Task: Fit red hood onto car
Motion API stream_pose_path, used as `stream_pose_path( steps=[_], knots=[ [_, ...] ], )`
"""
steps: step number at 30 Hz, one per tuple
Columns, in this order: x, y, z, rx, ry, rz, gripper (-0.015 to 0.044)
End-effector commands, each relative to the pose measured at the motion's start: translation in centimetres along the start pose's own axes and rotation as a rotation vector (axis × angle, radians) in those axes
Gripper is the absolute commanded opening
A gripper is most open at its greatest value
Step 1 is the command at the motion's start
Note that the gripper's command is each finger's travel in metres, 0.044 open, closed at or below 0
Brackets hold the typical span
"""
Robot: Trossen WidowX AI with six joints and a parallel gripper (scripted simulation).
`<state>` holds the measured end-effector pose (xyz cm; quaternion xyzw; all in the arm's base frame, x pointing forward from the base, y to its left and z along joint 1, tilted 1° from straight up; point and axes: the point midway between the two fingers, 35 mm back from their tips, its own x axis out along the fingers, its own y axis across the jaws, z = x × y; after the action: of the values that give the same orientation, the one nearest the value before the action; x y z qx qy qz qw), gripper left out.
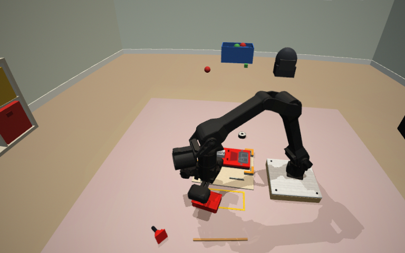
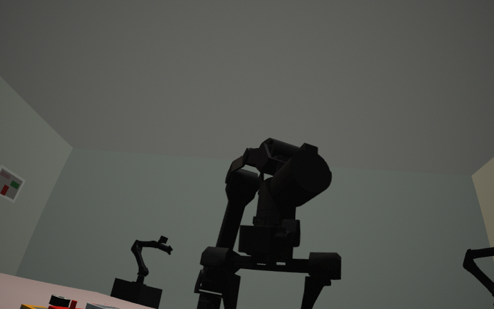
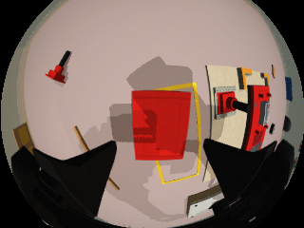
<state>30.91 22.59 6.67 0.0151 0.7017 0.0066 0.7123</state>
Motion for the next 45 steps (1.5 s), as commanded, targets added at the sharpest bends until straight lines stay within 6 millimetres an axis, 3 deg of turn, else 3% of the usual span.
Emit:
stream_pose_path(
  steps=[1,45],
  knots=[
    [0.5,-0.1,0.0,0.006,-0.001,-0.006,0.044],
    [3.7,-0.2,0.1,0.006,-0.001,-0.007,0.044]
  ],
)
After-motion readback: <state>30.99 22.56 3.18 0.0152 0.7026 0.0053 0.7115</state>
